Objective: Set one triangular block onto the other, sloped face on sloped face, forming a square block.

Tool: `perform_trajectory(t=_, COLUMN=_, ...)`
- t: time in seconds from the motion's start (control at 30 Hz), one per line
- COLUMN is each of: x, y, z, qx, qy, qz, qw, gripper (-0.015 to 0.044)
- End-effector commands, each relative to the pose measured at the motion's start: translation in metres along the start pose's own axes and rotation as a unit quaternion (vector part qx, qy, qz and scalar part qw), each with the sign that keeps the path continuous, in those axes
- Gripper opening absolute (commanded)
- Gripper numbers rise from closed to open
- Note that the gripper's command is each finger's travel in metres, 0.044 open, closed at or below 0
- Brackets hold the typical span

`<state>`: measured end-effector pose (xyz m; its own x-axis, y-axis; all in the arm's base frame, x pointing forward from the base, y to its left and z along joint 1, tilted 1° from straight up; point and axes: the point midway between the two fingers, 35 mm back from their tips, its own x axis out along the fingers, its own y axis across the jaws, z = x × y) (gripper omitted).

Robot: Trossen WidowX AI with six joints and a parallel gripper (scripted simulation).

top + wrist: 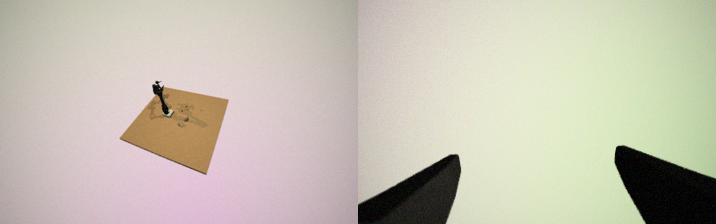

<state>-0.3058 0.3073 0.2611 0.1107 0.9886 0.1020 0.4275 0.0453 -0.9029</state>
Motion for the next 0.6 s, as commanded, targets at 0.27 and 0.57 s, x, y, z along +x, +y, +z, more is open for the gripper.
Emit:
perform_trajectory(t=0.27, x=0.083, y=0.052, z=-0.092, qx=-0.115, qy=0.076, qz=0.062, qw=0.988, gripper=0.044)
perform_trajectory(t=0.57, x=0.127, y=0.126, z=-0.217, qx=-0.228, qy=0.139, qz=0.168, qw=0.949, gripper=0.044)
